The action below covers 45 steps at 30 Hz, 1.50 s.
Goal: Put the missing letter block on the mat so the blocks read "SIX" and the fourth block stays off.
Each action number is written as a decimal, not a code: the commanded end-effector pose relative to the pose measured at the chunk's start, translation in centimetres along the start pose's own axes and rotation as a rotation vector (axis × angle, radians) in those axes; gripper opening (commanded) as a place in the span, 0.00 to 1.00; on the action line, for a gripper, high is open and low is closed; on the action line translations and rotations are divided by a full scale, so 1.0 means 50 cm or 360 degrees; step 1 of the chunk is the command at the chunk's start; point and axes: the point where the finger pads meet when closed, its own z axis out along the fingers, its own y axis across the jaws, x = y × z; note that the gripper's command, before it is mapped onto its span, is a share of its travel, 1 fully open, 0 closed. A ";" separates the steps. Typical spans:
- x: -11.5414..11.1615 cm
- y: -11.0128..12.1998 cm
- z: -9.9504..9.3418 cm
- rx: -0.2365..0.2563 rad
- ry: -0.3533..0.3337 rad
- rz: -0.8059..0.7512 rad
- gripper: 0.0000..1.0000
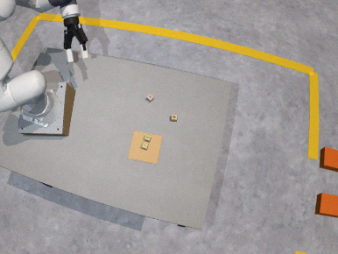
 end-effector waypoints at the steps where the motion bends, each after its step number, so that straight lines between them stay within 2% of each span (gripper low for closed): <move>1: 0.014 -0.007 0.000 0.0055 -0.0002 0.0214 1.00; 9: 0.036 -0.005 0.007 0.0140 -0.0039 0.0436 1.00; 11: 0.036 -0.005 0.007 0.0140 -0.0039 0.0436 1.00; 12: 0.043 -0.004 0.009 0.0166 -0.0053 0.0510 1.00; 26: 0.083 0.003 0.023 0.0302 -0.0146 0.0909 1.00; 28: 0.083 0.003 0.023 0.0302 -0.0146 0.0909 1.00; 43: 0.132 0.017 0.040 0.0442 -0.0292 0.1391 1.00; 45: 0.132 0.017 0.040 0.0442 -0.0292 0.1391 1.00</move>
